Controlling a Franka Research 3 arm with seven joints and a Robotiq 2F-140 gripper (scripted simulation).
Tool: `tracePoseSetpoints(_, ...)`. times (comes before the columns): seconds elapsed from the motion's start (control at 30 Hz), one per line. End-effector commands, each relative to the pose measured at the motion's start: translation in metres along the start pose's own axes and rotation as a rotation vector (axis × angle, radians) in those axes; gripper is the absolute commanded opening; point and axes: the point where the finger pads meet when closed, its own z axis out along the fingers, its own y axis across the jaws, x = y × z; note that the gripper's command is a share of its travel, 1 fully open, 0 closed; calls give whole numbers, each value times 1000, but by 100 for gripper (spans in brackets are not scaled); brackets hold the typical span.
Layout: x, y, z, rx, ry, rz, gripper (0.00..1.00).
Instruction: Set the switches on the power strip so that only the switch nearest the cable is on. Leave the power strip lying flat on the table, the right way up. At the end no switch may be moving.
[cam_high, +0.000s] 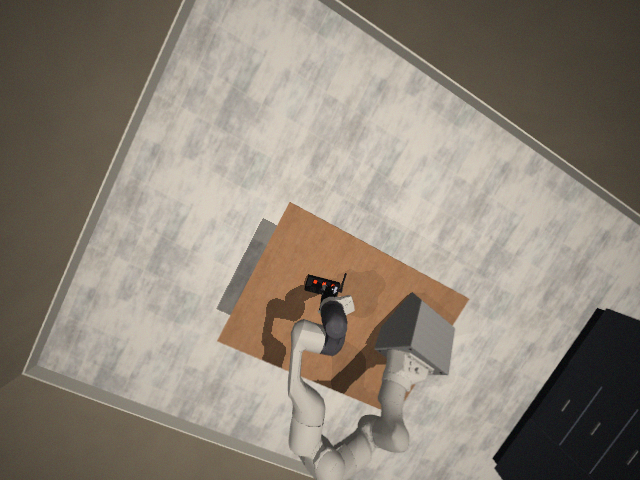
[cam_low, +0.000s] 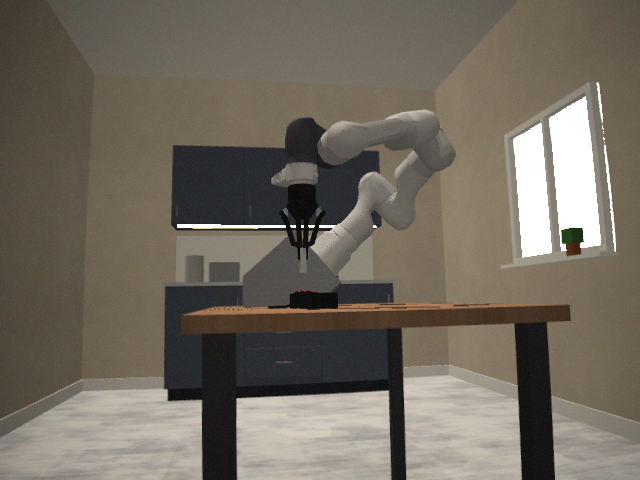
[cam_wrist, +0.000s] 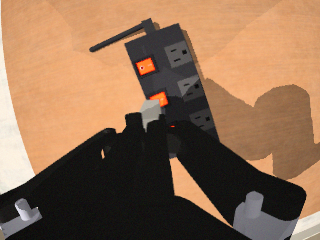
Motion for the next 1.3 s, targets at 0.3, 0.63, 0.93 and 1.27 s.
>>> tracePoseSetpoints(0.3, 0, -4, 2, 8, -30, -257, 0)
tracePoseSetpoints(0.63, 0, -4, 9, 8, -30, -257, 0)
tracePoseSetpoints(0.93, 0, -4, 18, 8, -30, -257, 0)
tracePoseSetpoints(1.27, 0, -4, 31, 8, -30, -257, 0)
